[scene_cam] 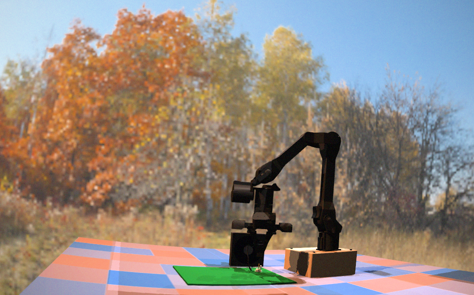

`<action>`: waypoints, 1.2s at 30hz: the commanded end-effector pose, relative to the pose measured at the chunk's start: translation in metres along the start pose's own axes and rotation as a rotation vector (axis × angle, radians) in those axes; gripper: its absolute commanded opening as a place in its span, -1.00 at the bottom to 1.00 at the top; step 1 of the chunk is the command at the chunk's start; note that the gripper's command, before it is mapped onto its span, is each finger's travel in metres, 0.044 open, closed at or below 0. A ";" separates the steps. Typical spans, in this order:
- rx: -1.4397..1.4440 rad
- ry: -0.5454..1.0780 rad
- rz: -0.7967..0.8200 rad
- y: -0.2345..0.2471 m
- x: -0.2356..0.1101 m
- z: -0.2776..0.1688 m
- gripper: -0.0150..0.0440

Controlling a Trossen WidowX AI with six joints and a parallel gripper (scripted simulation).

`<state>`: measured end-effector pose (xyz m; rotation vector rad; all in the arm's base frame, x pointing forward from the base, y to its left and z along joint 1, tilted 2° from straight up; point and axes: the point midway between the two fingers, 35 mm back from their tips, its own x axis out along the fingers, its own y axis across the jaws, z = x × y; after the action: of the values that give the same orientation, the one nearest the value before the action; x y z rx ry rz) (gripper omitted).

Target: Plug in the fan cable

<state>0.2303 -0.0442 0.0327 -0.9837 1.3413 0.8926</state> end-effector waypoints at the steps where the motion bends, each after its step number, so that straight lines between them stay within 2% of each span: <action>1: 0.008 -0.002 0.006 0.002 0.001 0.001 -0.49; 4: 0.008 -0.002 0.006 0.002 0.001 0.001 -0.49; 9: 0.011 -0.002 0.007 0.002 0.023 0.001 -0.49; 36: 0.013 -0.002 0.006 -0.004 0.023 0.002 -0.49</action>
<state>0.2304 -0.0439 0.0084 -0.9706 1.3560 0.8988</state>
